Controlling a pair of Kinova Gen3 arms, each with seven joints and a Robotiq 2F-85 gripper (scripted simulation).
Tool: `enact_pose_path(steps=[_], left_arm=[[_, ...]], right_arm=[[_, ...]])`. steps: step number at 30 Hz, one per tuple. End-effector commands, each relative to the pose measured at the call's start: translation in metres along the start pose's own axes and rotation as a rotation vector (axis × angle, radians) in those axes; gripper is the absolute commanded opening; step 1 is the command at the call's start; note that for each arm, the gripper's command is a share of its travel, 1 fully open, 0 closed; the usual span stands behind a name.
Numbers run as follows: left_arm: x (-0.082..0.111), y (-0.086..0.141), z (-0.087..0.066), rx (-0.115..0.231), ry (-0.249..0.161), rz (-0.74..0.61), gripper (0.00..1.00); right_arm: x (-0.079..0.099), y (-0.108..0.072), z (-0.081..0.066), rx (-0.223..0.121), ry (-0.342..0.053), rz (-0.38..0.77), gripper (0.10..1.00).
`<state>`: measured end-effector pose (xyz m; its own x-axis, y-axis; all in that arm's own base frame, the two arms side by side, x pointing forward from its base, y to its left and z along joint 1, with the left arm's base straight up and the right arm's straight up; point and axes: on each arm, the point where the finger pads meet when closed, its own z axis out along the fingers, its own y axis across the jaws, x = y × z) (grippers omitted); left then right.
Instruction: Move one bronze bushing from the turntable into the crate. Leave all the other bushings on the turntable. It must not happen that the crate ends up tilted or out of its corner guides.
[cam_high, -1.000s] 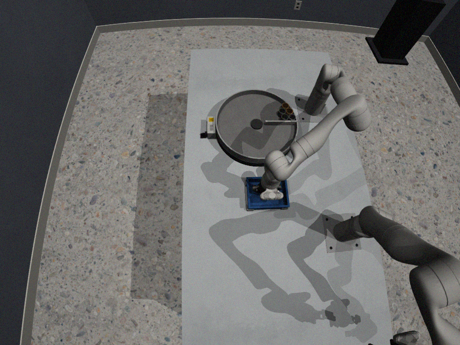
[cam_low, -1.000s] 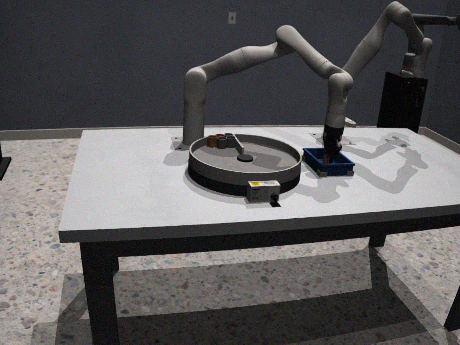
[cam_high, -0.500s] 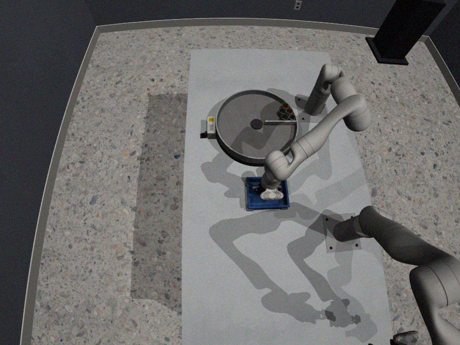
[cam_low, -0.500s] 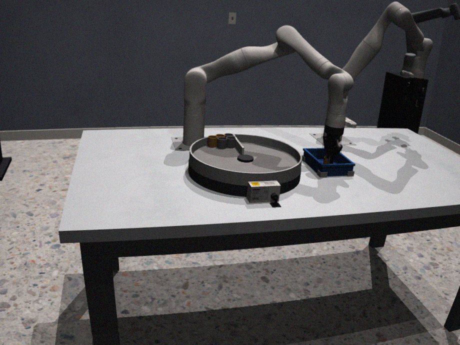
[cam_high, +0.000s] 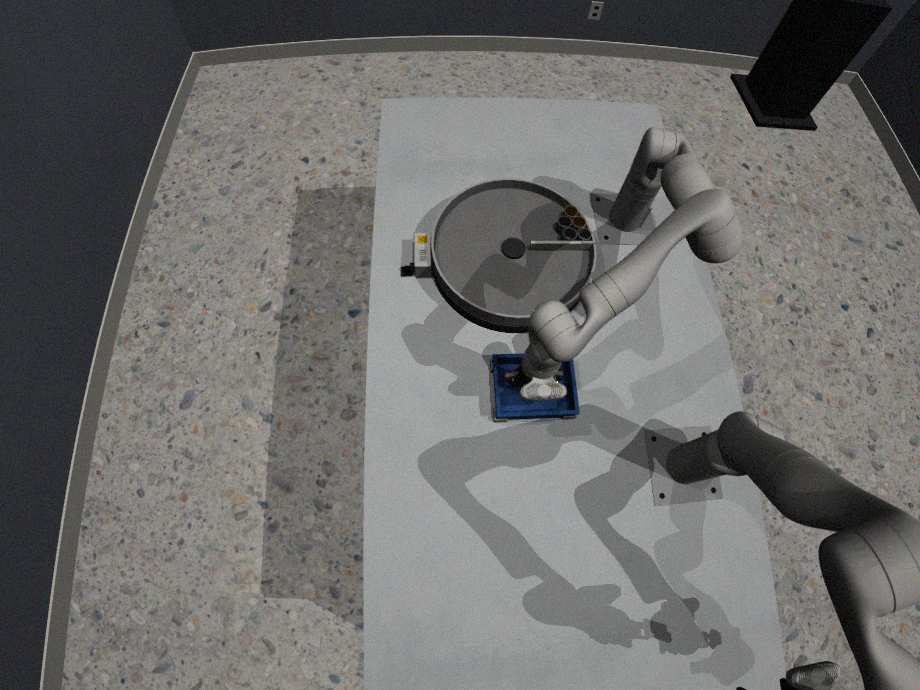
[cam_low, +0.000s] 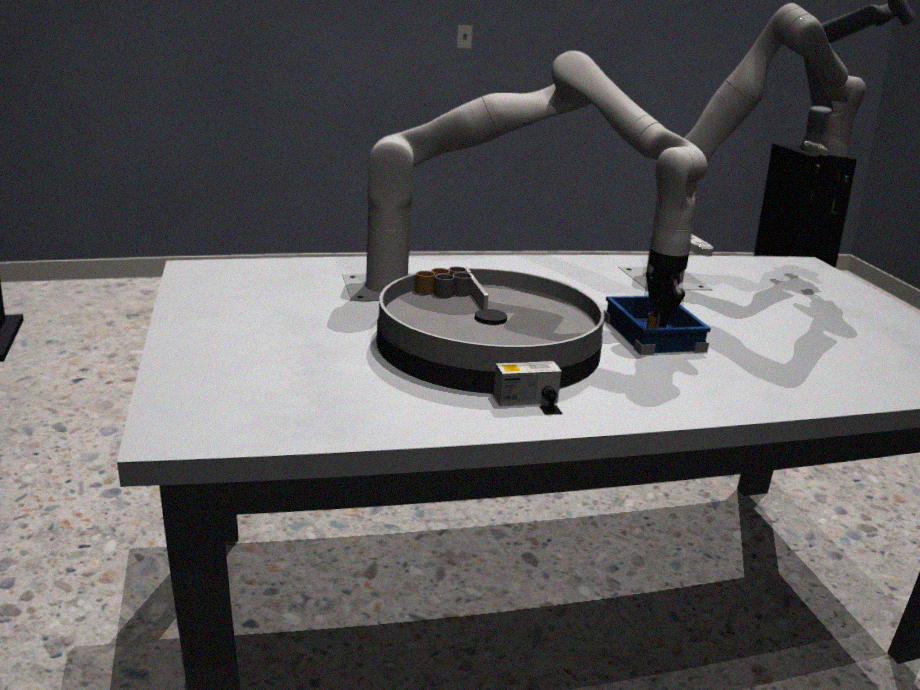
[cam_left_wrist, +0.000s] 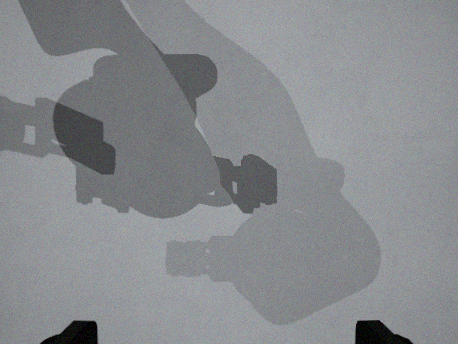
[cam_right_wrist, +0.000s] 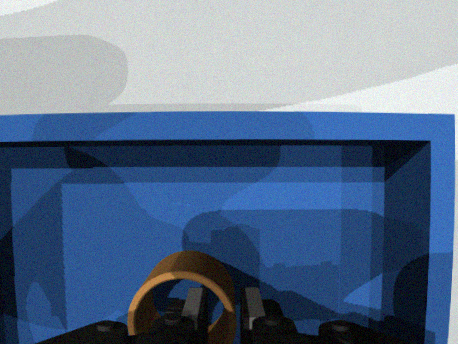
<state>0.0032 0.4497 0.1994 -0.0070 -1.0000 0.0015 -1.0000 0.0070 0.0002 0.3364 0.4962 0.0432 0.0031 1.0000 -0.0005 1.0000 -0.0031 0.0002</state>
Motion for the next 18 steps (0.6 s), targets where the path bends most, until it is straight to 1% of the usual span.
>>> enact_pose_path(steps=[1, 14, 18], left_arm=[[-0.0003, 0.0001, -0.0007, 0.0, -0.002, 0.0, 1.0], [-0.0003, 0.0001, -0.0007, 0.0, -0.002, 0.0, 1.0], [-0.0003, 0.0001, -0.0007, 0.0, -0.002, 0.0, 1.0]], right_arm=[[0.0005, 0.0004, -0.0012, -0.001, 0.002, 0.0, 0.223], [0.0005, 0.0004, -0.0014, -0.001, 0.002, 0.0, 0.223], [0.0005, 0.0004, -0.0048, -0.001, 0.002, 0.0, 0.223]])
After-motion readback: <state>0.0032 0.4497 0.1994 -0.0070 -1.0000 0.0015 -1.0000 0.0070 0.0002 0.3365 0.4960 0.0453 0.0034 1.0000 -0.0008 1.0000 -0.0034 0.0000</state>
